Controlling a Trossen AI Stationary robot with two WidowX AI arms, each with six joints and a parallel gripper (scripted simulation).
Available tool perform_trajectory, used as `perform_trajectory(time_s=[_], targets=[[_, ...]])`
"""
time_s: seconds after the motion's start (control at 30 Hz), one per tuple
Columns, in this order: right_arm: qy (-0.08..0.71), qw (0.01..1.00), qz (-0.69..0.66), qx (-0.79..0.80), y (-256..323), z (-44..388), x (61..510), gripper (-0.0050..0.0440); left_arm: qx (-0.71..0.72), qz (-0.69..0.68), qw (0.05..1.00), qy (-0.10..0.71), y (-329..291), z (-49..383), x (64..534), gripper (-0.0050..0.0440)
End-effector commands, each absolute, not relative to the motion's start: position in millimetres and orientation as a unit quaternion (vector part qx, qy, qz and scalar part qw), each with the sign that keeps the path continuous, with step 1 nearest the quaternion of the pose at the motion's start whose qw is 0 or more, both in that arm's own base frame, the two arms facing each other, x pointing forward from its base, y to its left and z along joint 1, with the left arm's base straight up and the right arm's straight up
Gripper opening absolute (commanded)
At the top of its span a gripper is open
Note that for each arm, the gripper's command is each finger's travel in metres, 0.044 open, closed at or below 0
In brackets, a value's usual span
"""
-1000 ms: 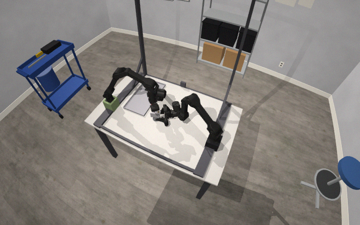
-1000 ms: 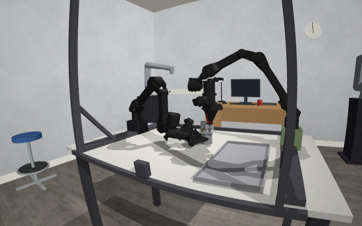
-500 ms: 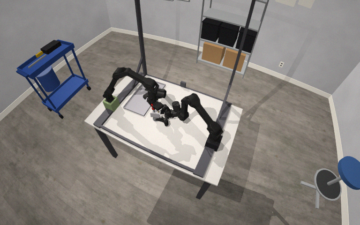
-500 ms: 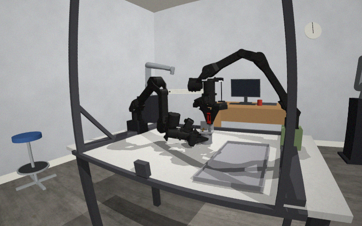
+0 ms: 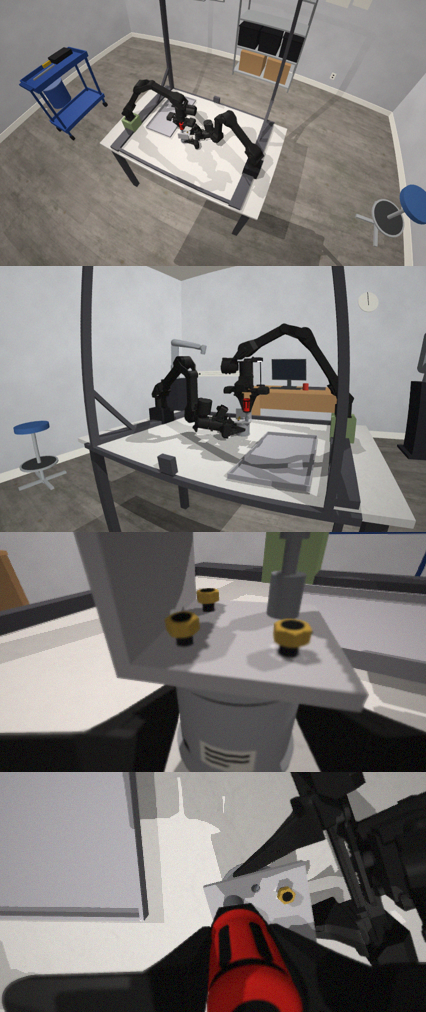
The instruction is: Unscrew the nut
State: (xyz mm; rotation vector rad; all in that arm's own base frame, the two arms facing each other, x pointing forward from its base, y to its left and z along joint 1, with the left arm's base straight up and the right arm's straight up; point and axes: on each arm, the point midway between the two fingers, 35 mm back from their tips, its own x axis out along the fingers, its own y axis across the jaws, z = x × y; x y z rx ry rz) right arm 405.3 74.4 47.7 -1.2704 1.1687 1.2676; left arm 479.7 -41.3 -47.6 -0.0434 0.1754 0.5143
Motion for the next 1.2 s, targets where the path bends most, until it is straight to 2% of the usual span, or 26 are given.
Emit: perform_trajectory(time_s=[0.0,0.43,1.17], targets=[[0.459,0.466,0.531,-0.539,74.1,54.0,408.0,0.0130,-0.031,0.254,0.964,0.070,-42.0,-32.7,487.1,0.0245],[0.317,0.321,0.626,-0.636,73.8,54.3,407.3,0.0130,-0.031,0.254,0.964,0.070,-42.0,-32.7,487.1,0.0245],[0.269,0.281,0.641,-0.661,74.2,60.0,408.8,0.0130,-0.031,0.254,0.964,0.070,-42.0,-32.7,487.1,0.0245]])
